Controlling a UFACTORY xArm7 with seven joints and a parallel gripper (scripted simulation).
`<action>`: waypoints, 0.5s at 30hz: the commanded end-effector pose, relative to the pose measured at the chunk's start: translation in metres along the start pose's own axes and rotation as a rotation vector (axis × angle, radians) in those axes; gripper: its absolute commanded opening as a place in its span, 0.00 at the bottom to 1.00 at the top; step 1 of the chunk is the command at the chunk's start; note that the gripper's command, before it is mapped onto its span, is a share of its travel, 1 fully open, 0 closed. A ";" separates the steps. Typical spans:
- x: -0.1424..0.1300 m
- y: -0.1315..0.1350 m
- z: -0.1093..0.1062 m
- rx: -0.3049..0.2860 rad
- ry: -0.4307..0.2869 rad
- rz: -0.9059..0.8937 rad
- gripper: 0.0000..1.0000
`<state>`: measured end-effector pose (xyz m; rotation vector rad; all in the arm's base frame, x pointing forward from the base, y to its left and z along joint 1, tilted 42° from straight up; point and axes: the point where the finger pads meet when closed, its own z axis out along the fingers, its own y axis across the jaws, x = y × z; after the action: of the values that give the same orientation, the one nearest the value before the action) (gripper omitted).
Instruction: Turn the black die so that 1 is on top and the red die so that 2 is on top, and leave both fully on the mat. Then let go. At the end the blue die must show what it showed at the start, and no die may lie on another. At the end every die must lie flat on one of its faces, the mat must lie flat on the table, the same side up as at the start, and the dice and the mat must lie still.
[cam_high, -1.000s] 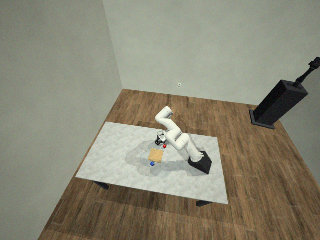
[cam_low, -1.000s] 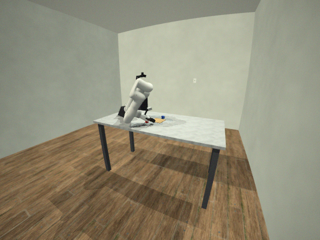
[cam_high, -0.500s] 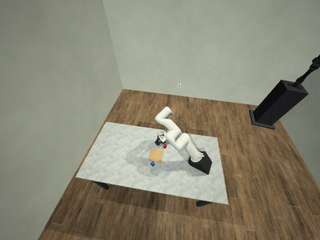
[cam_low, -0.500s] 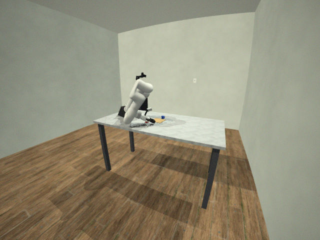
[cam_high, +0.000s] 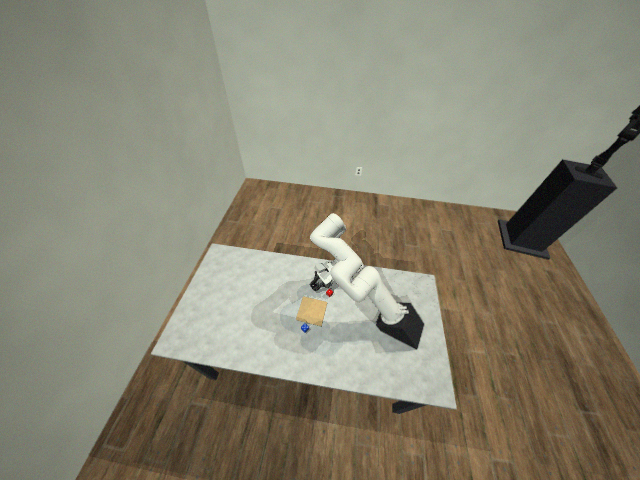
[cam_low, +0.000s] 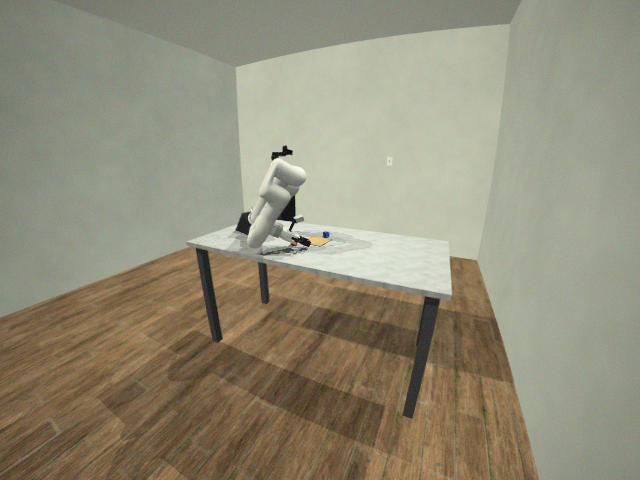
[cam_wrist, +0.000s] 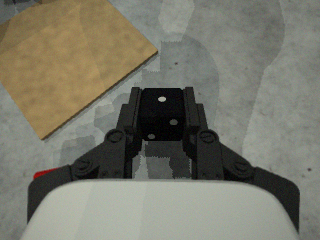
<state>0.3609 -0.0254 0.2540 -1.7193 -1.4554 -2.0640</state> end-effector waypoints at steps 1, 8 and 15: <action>0.000 0.000 0.000 -0.001 0.000 -0.001 0.27; 0.000 0.000 0.000 -0.001 0.000 -0.001 0.27; -0.001 0.000 0.000 -0.001 0.000 -0.001 0.27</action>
<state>0.3611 -0.0254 0.2539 -1.7193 -1.4554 -2.0640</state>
